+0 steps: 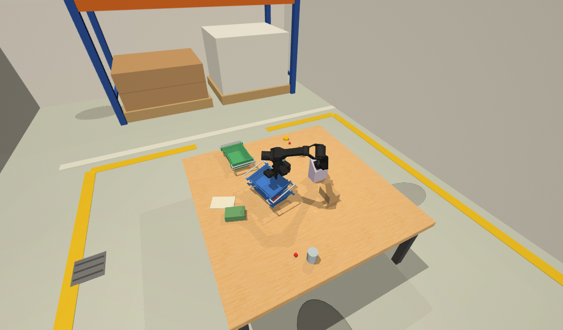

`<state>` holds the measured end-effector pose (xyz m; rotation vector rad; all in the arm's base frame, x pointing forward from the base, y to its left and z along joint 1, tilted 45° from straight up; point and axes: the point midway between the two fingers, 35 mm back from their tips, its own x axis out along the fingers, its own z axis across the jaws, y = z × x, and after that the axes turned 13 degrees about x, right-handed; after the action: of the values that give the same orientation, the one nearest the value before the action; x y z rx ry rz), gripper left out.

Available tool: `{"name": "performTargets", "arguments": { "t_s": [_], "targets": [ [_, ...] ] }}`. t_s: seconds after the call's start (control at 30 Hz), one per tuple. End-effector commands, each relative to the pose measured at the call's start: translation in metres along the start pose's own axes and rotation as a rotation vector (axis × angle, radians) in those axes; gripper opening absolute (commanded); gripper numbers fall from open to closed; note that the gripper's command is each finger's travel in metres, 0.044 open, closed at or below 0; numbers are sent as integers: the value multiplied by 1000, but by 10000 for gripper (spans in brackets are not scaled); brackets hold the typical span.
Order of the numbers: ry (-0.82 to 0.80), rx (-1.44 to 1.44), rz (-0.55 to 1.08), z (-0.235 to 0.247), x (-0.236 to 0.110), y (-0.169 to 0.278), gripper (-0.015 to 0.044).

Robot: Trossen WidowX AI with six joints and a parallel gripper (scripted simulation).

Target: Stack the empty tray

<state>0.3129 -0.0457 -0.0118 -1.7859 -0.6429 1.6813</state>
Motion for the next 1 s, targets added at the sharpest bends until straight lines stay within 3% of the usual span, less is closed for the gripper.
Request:
{"name": "performTargets", "arguments": {
  "t_s": [0.0,0.97],
  "targets": [
    [-29,8,7,5,5,-1,0],
    [-29,8,6,8,12,0,0]
  ]
}}
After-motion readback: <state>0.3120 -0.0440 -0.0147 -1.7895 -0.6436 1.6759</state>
